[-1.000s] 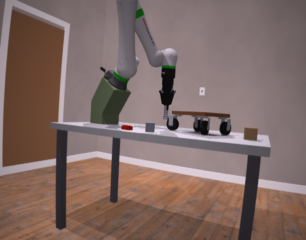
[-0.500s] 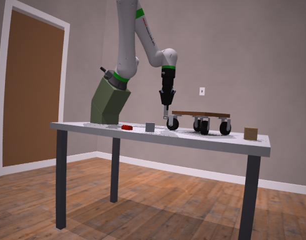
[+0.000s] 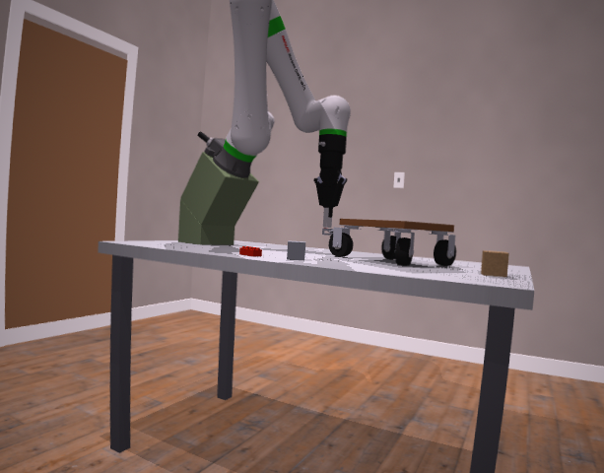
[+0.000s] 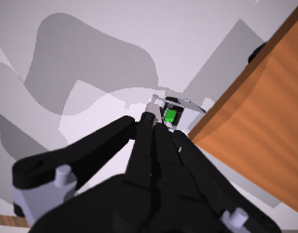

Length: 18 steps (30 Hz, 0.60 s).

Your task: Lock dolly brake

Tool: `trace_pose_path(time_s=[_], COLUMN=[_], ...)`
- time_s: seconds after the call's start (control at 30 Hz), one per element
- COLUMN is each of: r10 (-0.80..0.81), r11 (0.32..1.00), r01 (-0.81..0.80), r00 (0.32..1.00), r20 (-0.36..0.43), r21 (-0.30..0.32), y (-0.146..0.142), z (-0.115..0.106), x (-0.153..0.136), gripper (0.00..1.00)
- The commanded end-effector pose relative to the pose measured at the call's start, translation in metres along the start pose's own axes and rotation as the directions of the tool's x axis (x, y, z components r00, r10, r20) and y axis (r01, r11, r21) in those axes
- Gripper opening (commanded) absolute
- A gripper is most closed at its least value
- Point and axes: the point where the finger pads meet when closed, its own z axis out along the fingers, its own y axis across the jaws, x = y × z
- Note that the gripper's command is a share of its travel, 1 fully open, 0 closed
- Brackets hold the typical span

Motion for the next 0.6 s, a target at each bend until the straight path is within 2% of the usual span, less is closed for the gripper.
trace_pose_path(time_s=[0.0, 0.57], r10=[0.000, 0.000], r11=[1.000, 1.000], r01=[0.000, 0.000], r00=[1.000, 1.000], r20=[0.000, 0.000], r21=[0.000, 0.000], y=[0.0001, 0.0001], z=[-0.0001, 0.0048], x=[0.0001, 0.0001], gripper=[0.00, 0.00])
